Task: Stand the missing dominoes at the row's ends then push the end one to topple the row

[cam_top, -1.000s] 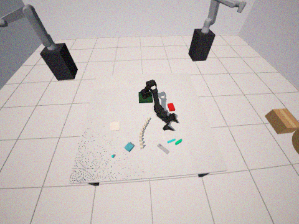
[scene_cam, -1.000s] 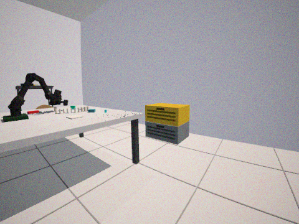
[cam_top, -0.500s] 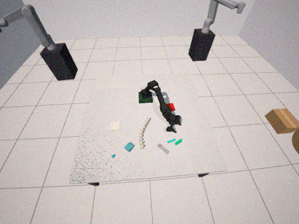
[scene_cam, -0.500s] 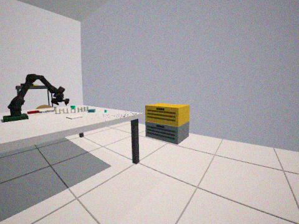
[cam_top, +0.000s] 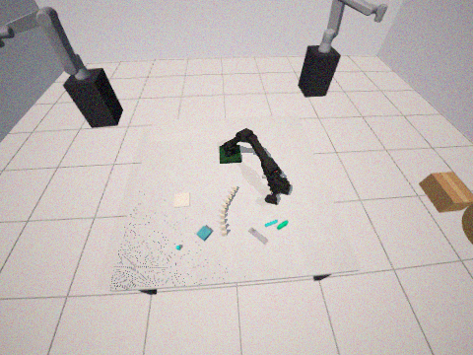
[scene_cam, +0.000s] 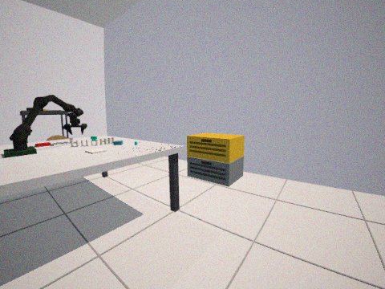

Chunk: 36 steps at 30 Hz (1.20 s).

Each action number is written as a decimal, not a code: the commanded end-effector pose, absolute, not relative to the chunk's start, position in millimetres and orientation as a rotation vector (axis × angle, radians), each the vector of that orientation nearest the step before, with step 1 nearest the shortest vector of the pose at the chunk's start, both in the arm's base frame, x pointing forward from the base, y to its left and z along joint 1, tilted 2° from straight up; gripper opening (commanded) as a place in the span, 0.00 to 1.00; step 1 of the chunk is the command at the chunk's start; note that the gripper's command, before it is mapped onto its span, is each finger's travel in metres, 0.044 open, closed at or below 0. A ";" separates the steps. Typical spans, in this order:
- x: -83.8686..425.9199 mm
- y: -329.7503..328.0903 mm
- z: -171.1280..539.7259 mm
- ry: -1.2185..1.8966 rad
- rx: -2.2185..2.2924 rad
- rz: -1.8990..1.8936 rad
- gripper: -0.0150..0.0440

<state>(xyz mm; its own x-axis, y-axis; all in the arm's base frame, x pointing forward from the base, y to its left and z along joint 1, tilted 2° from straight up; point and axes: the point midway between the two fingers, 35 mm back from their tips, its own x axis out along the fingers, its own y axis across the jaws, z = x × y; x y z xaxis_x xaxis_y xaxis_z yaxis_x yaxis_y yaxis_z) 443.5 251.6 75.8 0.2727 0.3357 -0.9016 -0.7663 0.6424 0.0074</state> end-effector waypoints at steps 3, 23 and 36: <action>384.5 223.5 112.5 1.413 -0.785 0.776 1.00; 386.2 224.4 89.7 1.414 -0.785 0.776 1.00; 385.6 223.3 45.0 1.413 -0.785 0.776 1.00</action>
